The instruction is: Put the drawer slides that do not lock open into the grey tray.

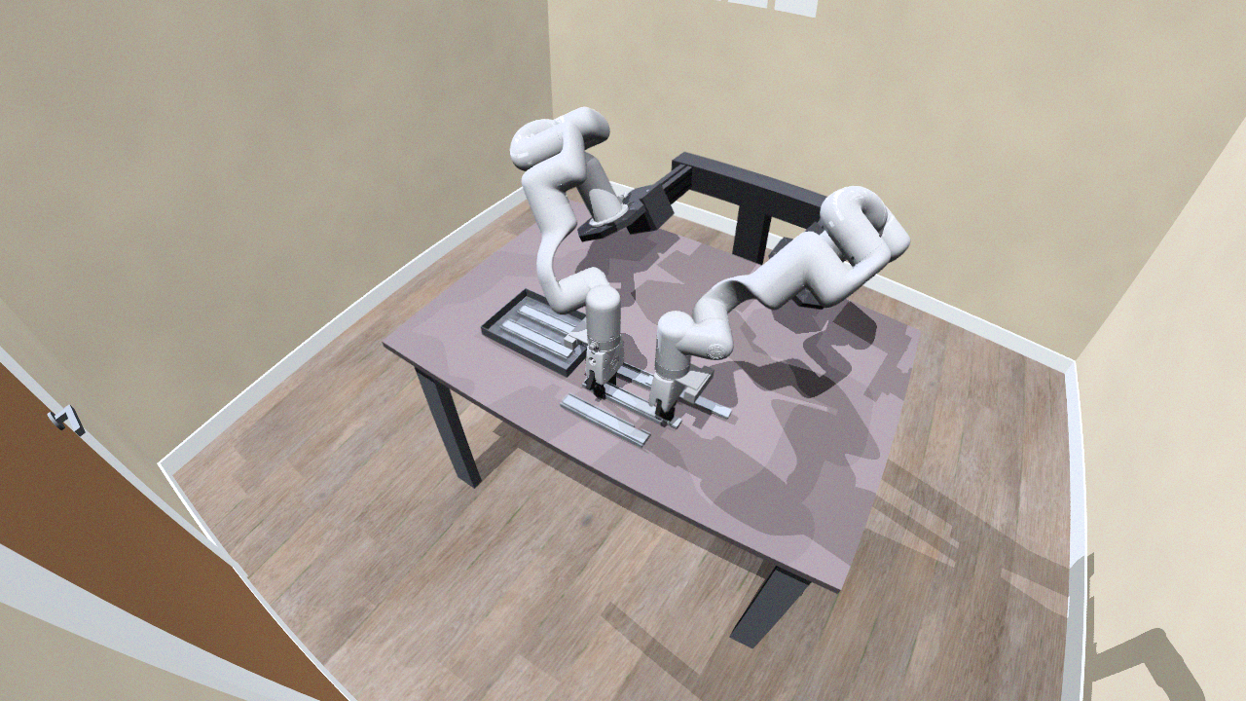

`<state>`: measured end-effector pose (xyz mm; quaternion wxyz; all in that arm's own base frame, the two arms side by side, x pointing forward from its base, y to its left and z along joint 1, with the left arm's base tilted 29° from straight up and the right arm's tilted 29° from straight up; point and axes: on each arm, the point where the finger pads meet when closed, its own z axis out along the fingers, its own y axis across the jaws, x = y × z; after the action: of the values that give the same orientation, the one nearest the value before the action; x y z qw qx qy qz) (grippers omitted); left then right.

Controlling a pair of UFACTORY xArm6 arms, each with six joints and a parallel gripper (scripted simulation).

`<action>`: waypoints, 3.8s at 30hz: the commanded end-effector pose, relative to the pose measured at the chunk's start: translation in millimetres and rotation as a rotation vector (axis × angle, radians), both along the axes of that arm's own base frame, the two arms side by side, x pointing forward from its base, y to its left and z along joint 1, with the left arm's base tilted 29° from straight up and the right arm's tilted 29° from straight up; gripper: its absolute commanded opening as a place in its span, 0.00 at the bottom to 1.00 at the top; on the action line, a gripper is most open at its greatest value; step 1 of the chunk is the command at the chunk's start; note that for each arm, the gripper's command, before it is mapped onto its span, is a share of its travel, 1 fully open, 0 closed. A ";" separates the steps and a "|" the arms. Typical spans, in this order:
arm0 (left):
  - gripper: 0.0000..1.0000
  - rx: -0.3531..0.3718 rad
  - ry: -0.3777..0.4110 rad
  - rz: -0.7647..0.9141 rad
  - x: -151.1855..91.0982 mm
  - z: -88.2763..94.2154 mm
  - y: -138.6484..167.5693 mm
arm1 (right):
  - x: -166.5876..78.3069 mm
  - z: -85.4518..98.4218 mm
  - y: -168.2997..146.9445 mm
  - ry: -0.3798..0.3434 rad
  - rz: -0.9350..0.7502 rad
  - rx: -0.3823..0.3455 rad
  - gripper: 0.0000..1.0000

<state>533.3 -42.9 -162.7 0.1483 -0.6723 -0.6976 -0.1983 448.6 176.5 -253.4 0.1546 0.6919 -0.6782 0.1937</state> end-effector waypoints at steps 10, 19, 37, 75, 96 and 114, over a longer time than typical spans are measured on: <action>0.00 0.000 -0.002 -0.001 -1.0 16.0 27.1 | 1.6 1.3 1.6 -0.003 0.001 0.002 0.00; 0.00 0.000 -0.002 -0.001 -2.3 28.3 49.7 | 1.6 1.3 1.6 -0.003 0.001 0.002 0.00; 0.00 0.000 -0.002 -0.001 -4.3 46.0 82.7 | 1.6 1.3 1.6 -0.003 0.001 0.002 0.00; 0.00 0.000 -0.002 -0.001 -4.4 45.9 83.2 | 1.6 1.3 1.6 -0.003 0.001 0.002 0.00; 0.00 0.000 -0.002 -0.001 -5.2 60.1 72.6 | 1.6 1.3 1.6 -0.003 0.001 0.002 0.67; 0.00 0.000 -0.002 -0.001 -10.0 133.2 33.1 | 0.2 22.6 13.1 -0.003 0.001 0.002 0.67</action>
<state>523.4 -1.7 -45.3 0.1486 -0.6725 -0.6975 -0.1980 447.6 181.2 -244.4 0.1552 0.6917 -0.6782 0.1936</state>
